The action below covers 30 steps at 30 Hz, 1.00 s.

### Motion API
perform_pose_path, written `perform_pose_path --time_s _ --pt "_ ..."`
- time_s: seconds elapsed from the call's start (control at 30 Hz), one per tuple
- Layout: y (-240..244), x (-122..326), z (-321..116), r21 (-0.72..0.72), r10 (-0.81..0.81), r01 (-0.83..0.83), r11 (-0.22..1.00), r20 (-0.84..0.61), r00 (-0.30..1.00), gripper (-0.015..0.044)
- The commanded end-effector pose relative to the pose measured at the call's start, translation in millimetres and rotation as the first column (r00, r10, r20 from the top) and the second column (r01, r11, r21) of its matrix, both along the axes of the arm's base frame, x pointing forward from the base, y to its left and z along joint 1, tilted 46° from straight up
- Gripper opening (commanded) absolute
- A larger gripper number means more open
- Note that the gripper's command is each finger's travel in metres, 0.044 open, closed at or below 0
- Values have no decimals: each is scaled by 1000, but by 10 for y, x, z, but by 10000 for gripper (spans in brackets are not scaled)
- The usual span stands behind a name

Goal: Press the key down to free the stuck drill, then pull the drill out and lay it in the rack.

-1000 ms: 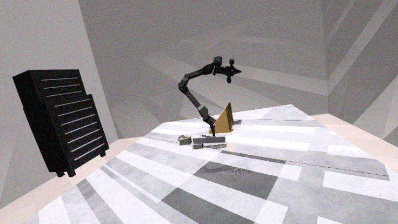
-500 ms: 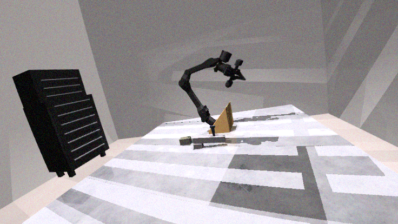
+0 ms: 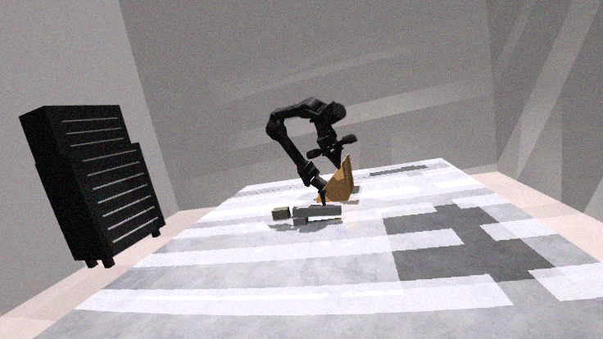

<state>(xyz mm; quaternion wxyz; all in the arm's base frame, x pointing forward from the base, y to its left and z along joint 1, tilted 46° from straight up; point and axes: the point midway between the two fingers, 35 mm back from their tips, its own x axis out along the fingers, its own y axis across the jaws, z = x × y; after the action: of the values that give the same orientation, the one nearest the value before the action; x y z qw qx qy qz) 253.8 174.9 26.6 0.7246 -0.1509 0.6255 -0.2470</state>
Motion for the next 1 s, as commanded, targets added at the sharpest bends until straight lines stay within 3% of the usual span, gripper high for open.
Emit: perform_pose_path --time_s 0.0,0.1,0.97 --pt "-651 183 62 -153 0 -30 988 -187 982 0" --pt "-878 219 92 -193 -8 -44 980 -262 965 0" --pt "-991 207 -17 -194 -8 -44 980 -262 965 0"
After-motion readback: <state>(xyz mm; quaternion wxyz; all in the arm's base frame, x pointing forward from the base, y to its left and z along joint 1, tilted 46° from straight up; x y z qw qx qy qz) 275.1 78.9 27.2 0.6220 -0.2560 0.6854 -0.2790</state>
